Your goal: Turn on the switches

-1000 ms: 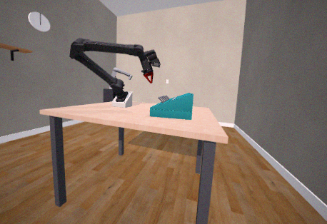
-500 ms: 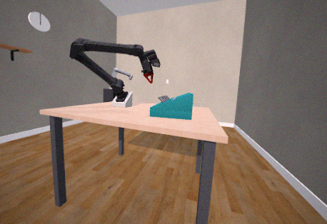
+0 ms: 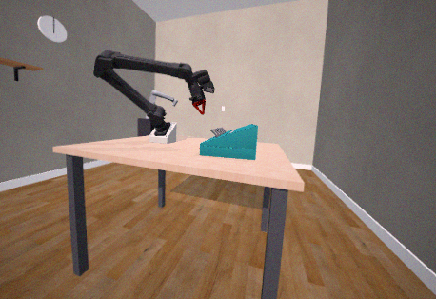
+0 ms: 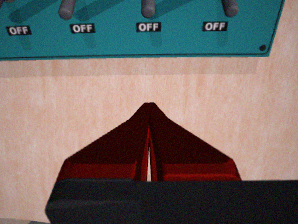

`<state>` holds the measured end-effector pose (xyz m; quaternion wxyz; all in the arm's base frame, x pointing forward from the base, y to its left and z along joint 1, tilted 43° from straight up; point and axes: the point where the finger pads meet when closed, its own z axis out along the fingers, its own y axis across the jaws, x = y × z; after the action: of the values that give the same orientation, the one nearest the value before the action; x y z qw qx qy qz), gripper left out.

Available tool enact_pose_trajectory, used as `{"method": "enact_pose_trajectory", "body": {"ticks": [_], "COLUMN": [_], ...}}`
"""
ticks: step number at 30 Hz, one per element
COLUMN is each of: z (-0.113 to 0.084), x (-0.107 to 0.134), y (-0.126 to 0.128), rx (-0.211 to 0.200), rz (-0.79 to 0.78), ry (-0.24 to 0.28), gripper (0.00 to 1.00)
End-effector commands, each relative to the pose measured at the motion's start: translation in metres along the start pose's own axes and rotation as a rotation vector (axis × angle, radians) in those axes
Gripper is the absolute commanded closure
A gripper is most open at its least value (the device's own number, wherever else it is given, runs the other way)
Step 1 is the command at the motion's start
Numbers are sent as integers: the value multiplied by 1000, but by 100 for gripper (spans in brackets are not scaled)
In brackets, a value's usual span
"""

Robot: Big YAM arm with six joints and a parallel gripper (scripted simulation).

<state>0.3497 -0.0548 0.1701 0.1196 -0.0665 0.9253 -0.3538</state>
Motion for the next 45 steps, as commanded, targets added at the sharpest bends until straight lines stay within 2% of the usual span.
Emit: {"method": "enact_pose_trajectory", "body": {"ticks": [1, 10, 12, 13, 14, 27, 29, 30, 36, 45], "z": [12, 46, 46, 43, 54, 97, 97, 91, 108, 107], "x": [-4, -4, -4, -17, -4, -3, -3, -22, -2, -8], "y": [-1, -1, -1, -10, -1, -2, -2, -14, -2, -3], "rx": [1, 1, 1, 7, 1, 3, 3, 14, 3, 5], "rz": [-9, -9, -9, 11, -10, -11, -11, 17, -11, -11], "ry": [0, -1, -1, -24, -1, 0, 0, -32, 0, -9], "gripper": [100, 100, 100, 100, 100, 100, 100, 100, 100, 100]}}
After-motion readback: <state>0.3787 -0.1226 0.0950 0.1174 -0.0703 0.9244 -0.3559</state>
